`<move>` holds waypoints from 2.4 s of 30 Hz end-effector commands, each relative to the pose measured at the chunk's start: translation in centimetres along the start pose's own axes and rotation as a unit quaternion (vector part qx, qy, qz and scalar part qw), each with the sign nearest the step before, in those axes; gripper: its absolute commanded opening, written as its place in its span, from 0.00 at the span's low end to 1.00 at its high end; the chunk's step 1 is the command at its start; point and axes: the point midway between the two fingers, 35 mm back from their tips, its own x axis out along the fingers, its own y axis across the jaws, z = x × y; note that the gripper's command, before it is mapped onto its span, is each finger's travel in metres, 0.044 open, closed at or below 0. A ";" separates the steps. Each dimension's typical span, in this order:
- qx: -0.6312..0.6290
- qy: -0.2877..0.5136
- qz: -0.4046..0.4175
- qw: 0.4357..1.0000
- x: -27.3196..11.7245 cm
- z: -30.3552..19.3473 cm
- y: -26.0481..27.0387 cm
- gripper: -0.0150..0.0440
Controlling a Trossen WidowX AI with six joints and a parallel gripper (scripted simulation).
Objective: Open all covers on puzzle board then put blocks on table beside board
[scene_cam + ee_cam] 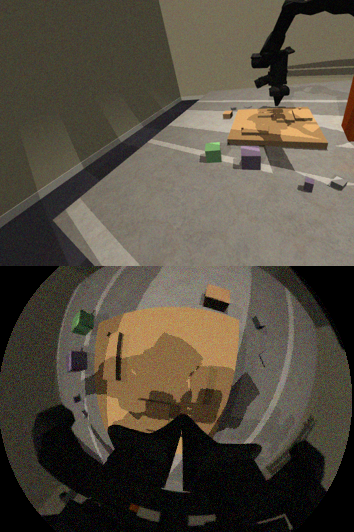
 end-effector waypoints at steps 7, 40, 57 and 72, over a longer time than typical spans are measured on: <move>0.006 0.005 0.005 1.000 1.4 -0.4 0.1 0.25; 0.006 0.005 0.007 1.000 4.0 -0.5 0.2 0.25; 0.005 0.004 0.007 1.000 4.0 1.2 0.0 0.25; 0.005 0.004 0.006 1.000 4.0 2.7 -0.1 0.25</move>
